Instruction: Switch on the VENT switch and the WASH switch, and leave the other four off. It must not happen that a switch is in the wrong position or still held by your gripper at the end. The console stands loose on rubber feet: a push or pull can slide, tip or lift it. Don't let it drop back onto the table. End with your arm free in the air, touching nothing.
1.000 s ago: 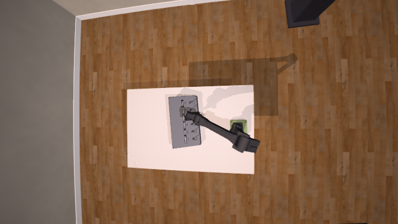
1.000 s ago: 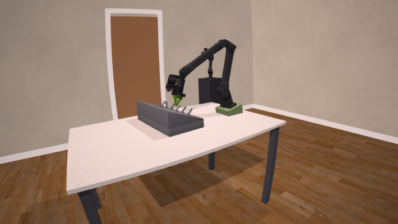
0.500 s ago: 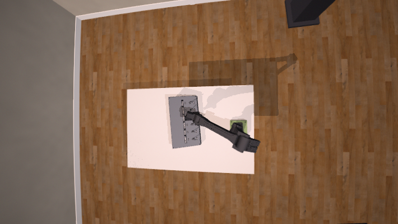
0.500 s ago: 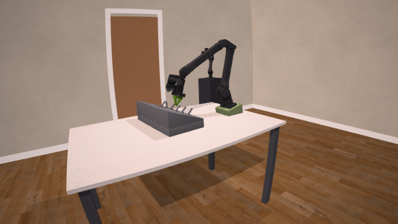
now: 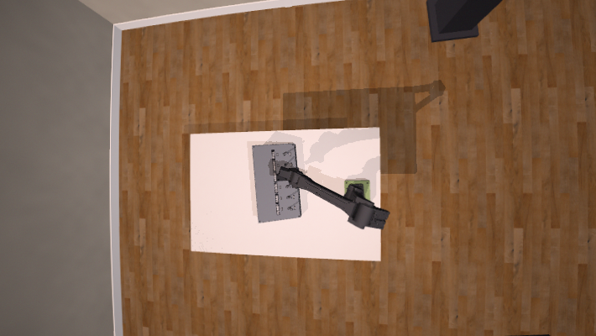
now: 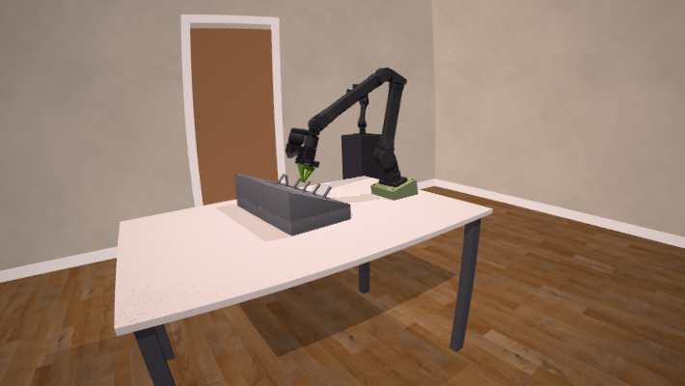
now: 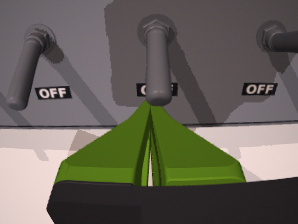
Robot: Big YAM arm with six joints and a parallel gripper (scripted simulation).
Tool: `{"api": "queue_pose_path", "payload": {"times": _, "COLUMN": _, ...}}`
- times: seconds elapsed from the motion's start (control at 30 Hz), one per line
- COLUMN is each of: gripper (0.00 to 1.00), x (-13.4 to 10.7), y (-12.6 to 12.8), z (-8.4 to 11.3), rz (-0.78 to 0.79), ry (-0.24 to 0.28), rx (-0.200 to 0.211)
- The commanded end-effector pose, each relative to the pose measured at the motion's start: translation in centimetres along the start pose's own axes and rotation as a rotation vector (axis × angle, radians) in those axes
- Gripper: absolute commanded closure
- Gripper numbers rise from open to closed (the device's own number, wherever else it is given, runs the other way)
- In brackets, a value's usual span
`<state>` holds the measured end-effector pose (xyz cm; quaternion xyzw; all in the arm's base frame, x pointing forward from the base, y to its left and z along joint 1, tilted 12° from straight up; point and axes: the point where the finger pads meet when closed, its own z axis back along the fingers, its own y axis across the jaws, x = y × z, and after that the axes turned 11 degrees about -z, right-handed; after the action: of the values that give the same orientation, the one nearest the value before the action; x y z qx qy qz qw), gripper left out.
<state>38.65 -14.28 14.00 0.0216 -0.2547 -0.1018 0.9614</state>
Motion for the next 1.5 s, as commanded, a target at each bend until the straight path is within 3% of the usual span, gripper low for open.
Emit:
{"api": "queue_pose_path", "payload": {"times": 0.0, "gripper": 1.0, "x": 6.92, "y": 0.8, "z": 1.6, "rz": 0.045, "ry": -0.118, "rx": 0.008}}
{"api": "queue_pose_path", "payload": {"times": 1.47, "gripper": 1.0, "x": 7.88, "y": 1.05, "z": 1.67, "rz": 0.046, "ry": -0.119, "rx": 0.008}}
